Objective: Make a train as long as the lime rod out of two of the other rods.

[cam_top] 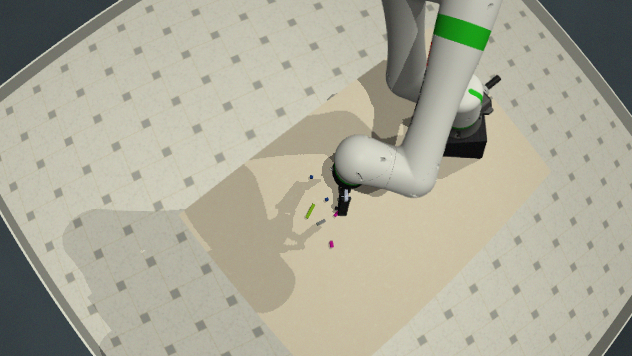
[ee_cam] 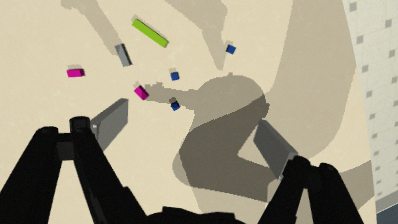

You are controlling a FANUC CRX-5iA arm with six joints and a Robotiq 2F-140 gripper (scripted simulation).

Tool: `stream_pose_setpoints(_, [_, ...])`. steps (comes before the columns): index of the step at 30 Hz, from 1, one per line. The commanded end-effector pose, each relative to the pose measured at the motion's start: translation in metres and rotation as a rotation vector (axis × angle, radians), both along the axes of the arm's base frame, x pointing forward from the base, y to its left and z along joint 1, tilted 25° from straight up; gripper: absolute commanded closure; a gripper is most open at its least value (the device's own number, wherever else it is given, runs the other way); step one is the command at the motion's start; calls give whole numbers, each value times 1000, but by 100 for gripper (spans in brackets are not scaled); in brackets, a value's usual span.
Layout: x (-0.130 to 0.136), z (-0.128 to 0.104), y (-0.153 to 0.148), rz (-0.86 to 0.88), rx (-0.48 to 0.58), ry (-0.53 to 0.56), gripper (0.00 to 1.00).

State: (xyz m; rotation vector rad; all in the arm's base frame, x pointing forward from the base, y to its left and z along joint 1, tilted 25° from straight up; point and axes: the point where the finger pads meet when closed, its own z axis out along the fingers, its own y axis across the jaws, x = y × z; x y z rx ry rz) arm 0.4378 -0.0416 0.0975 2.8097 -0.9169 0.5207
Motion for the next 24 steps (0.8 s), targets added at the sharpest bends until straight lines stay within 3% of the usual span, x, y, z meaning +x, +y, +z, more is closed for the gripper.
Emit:
stream_pose_setpoints(1, [-10, -21, 1, -39, 2, -64, 0])
stream_pose_setpoints(6, [-16, -31, 3, -51, 13, -82, 0])
stream_pose_setpoints(24, [-16, -31, 3, -51, 13, -83, 0])
